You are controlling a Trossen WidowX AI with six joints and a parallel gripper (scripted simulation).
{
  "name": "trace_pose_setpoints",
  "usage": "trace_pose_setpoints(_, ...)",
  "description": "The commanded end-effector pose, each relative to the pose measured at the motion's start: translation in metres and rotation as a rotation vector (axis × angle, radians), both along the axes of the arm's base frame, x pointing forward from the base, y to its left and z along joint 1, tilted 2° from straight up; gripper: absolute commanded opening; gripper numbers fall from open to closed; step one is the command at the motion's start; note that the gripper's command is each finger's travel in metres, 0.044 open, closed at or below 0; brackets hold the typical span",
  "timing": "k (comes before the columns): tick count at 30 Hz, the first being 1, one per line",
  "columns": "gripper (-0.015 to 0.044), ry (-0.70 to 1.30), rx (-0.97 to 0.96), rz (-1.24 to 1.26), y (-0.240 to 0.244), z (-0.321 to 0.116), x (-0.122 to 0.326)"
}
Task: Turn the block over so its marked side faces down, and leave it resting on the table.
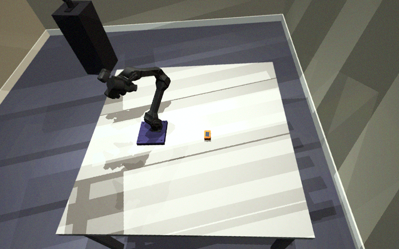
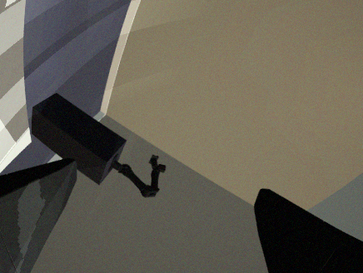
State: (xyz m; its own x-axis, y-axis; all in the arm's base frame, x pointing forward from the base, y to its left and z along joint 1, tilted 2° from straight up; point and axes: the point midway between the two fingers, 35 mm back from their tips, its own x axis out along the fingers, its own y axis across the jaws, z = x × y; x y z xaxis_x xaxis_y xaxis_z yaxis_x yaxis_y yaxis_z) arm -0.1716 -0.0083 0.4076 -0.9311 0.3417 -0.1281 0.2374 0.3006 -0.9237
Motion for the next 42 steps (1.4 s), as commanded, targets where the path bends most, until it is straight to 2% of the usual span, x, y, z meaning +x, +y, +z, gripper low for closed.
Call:
trace_pose_setpoints(1,0.0426,-0.003,0.000,0.009,-0.002,0.000,0.000)
trace_pose_setpoints(7,0.0440,-0.102,-0.039,0.294,-0.077,-0.018,-0.002)
trace_pose_setpoints(12,0.0440,-0.220,-0.084,0.542,-0.148,-0.041,0.021)
trace_pose_setpoints(18,0.0440,-0.398,-0.116,0.814,-0.219,-0.074,0.080)
trace_pose_setpoints(24,0.0440,-0.594,-0.091,1.044,-0.262,-0.110,0.162)
trace_pose_setpoints(33,0.0440,-0.891,0.038,1.303,-0.265,-0.164,0.301)
trace_pose_setpoints(42,0.0440,-1.169,0.260,1.432,-0.198,-0.220,0.426)
